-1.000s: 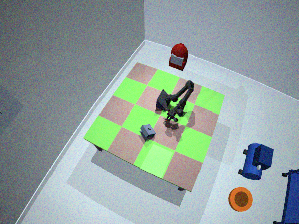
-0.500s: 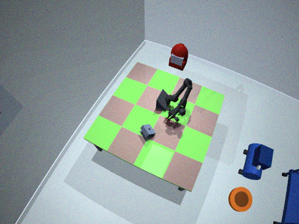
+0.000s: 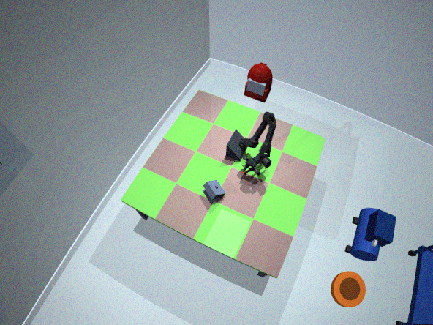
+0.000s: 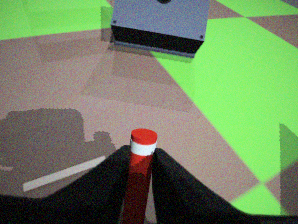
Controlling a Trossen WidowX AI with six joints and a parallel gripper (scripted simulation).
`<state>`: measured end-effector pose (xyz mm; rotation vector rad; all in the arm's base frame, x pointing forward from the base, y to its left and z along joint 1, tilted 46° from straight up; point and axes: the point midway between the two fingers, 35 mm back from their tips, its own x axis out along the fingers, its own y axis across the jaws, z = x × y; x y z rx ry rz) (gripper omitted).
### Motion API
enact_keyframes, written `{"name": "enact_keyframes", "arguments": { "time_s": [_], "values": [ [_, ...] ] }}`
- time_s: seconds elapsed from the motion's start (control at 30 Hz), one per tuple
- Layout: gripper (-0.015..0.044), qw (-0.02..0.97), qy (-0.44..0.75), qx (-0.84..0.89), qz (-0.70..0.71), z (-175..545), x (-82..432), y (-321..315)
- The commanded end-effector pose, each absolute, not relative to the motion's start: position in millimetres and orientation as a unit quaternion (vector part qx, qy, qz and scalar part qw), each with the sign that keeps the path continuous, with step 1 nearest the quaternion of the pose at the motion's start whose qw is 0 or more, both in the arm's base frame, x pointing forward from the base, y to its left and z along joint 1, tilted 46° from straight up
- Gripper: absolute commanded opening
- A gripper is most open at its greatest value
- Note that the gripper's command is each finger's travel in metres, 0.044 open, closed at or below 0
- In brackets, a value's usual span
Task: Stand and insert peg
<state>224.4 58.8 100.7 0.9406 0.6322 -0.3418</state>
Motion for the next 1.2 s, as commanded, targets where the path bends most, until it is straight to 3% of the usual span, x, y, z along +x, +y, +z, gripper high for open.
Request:
{"name": "enact_keyframes", "arguments": {
  "time_s": [0.0, 1.17],
  "values": [
    [0.0049, 0.834, 0.284, 0.441, -0.170, 101, 222, 59],
    [0.0049, 0.866, 0.156, 0.412, -0.235, 105, 202, 71]
  ]
}}
